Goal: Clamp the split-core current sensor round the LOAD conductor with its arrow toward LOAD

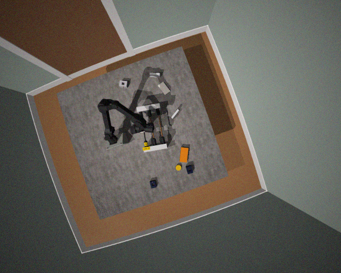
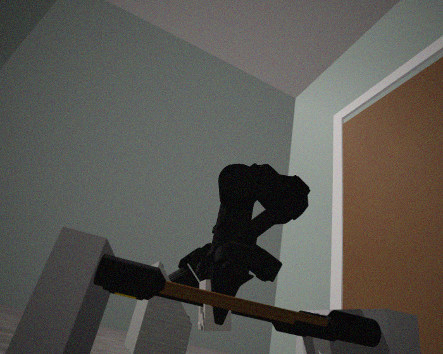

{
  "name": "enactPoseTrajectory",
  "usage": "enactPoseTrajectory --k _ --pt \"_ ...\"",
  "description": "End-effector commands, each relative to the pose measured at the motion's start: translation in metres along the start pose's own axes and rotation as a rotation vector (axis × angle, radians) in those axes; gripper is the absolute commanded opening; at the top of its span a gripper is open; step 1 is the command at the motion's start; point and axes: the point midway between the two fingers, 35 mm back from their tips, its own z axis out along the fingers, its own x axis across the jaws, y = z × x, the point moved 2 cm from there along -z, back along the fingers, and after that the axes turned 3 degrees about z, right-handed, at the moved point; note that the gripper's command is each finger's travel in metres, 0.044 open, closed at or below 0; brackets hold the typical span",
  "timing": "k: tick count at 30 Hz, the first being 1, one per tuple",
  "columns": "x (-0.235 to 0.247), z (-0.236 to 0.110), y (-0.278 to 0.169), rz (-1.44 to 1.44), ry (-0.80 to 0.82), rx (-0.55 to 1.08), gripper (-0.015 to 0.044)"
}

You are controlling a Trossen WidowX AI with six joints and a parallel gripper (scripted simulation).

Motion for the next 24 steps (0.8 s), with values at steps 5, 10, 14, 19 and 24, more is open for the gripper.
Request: enactPoseTrajectory --k 5,10,14,19,24 --pt "-0.0005 0.0002 0.0005 -0.002 -0.002 -0.003 0.0079" --pt "-0.0005 0.0002 0.0005 -0.002 -0.002 -0.003 0.021" --pt "-0.0005 0.0002 0.0005 -0.002 -0.002 -0.003 0.0315" --pt "-0.0004 -0.0011 -0.0003 -0.001 -0.004 -0.003 0.044" --pt "-0.0002 0.0001 0.0 -0.001 0.0 0.0 0.0309"
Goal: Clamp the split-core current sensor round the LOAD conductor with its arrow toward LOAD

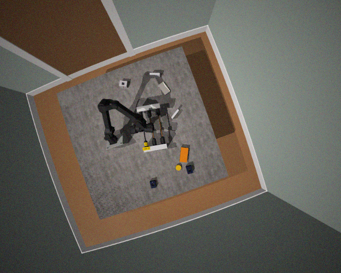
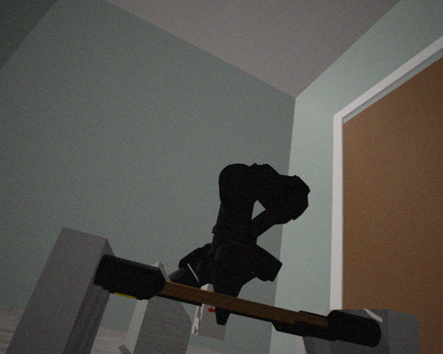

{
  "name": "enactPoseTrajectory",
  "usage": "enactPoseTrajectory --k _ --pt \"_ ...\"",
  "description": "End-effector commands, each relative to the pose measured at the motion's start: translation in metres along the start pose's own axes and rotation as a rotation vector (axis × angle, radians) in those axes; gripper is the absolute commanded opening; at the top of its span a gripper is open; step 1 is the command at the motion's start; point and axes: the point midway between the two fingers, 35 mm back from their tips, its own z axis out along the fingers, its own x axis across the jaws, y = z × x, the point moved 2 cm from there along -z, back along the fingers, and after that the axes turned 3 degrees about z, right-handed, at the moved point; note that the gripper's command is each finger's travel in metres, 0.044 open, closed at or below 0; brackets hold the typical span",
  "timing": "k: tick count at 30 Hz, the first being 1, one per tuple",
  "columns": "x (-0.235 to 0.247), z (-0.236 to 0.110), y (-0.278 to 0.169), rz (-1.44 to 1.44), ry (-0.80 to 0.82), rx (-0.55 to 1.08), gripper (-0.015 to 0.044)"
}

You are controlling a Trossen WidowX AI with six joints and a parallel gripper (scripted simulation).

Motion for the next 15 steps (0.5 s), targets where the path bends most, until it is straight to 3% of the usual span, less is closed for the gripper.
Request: enactPoseTrajectory --k 1,7,15 --pt "0.0001 0.0001 0.0001 0.0 0.001 0.0 0.0282" --pt "0.0001 0.0001 0.0001 0.0 0.001 0.0 0.0125" --pt "0.0001 0.0001 0.0001 0.0 0.001 0.0 0.0063"
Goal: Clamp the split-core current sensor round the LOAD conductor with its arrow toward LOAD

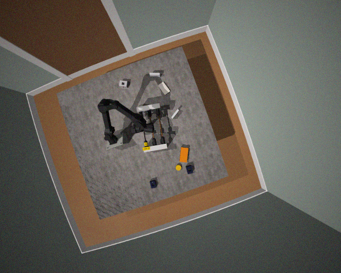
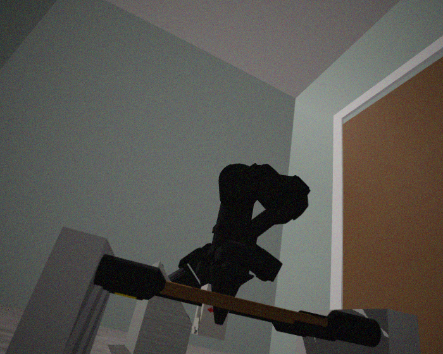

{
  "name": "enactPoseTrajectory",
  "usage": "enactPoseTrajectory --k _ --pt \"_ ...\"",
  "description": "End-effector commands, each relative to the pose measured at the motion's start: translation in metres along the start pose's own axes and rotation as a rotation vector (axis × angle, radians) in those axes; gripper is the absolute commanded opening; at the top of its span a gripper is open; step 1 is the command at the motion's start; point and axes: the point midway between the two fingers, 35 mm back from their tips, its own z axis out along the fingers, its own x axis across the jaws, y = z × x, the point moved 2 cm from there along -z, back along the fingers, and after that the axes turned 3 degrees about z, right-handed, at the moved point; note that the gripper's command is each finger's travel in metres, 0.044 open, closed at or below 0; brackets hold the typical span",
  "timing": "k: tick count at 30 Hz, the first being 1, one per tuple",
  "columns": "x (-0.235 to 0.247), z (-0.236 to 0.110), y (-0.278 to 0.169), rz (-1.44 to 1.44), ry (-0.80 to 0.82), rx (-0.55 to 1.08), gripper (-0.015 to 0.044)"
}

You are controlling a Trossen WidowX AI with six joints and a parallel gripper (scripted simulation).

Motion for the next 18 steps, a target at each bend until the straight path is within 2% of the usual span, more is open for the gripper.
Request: enactPoseTrajectory --k 1,3,5,18 --pt "0.0 0.0001 0.0 0.0 0.0 0.0 0.0056" --pt "0.0 0.0001 0.0 0.0 0.0 0.0 0.0043" --pt "0.0 -0.0006 0.0 0.0 0.0 0.0 0.0" --pt "0.0005 -0.0005 0.0003 0.003 0.002 -0.001 0.0"
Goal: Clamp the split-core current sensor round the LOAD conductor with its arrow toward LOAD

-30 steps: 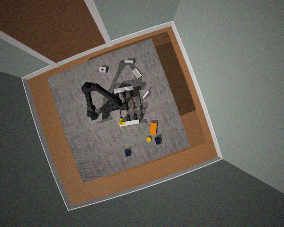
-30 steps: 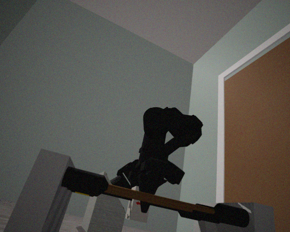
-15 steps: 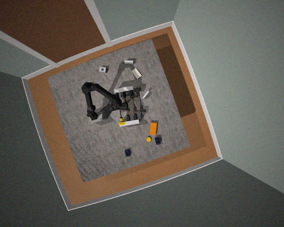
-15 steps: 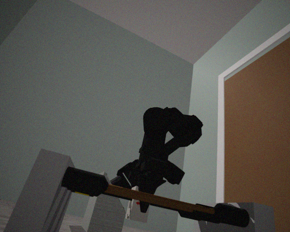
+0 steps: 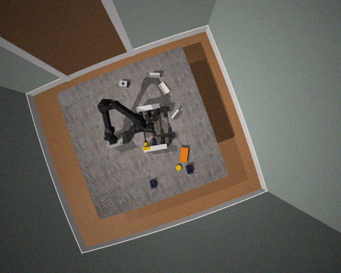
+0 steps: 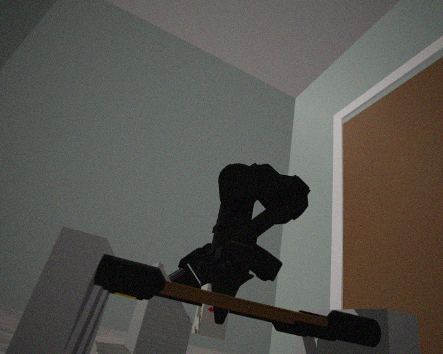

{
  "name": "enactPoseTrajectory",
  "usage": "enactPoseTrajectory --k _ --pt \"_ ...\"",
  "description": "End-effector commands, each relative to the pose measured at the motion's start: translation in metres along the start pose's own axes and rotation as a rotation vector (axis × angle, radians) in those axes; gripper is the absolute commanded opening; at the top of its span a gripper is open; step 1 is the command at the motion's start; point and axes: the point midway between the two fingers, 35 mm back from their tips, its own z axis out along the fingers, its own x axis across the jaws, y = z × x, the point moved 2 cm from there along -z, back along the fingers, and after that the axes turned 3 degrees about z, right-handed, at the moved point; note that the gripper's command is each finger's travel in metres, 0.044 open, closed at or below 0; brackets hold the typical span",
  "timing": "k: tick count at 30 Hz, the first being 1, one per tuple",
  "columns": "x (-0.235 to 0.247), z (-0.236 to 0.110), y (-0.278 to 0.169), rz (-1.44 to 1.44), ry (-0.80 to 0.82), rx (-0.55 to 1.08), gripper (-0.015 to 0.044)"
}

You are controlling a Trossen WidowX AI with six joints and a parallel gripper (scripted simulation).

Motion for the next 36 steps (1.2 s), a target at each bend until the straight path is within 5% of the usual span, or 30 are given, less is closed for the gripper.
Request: enactPoseTrajectory --k 1,18,28,36 --pt "-0.0001 0.0002 0.0 0.0 0.0 0.0 0.0" --pt "-0.0009 0.005 0.0 0.0 0.0 0.0 0.0" --pt "-0.0005 0.001 -0.0002 0.001 0.001 0.001 0.0259" --pt "-0.0005 0.001 -0.0002 0.001 0.001 0.001 0.0259"
